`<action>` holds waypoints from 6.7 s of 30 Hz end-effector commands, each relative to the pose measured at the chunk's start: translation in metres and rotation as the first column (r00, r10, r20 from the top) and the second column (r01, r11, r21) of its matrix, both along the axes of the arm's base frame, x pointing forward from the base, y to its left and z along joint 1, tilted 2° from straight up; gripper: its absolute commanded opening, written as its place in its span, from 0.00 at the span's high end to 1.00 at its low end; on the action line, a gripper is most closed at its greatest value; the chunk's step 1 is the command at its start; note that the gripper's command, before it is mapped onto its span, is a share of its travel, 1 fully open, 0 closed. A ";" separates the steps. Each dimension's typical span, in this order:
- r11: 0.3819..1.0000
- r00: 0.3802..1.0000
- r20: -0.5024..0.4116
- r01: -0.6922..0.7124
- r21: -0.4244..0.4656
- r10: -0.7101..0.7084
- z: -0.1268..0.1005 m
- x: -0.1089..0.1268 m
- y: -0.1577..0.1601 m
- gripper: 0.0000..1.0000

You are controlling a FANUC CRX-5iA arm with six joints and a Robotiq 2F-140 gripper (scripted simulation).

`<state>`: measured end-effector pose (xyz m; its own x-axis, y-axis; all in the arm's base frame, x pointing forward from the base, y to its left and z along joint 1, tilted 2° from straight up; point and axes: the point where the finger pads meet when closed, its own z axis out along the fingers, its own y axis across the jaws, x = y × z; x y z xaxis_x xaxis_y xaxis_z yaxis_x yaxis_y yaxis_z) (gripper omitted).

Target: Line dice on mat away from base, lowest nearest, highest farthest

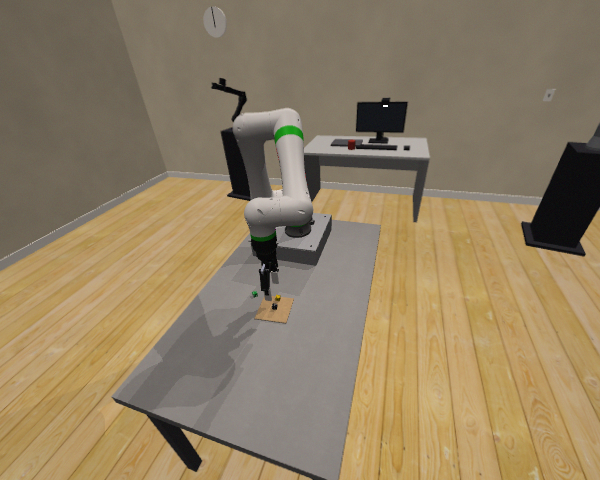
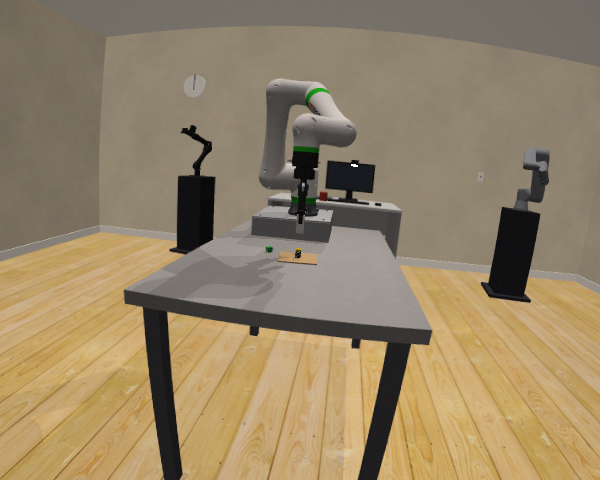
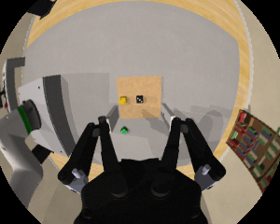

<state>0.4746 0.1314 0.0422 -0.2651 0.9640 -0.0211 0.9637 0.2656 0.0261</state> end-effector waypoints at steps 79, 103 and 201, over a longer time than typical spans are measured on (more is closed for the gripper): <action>0.785 0.785 -0.015 -0.619 -0.017 0.619 -0.016 -0.029 -0.127 0.79; 0.785 0.785 -0.015 -0.619 -0.016 0.619 -0.040 -0.028 -0.127 0.79; 0.785 0.785 -0.015 -0.619 -0.016 0.619 -0.093 -0.026 -0.128 0.79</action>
<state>0.4480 0.0032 -0.0497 -0.8053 0.5920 -0.0327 0.5921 0.8058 0.0076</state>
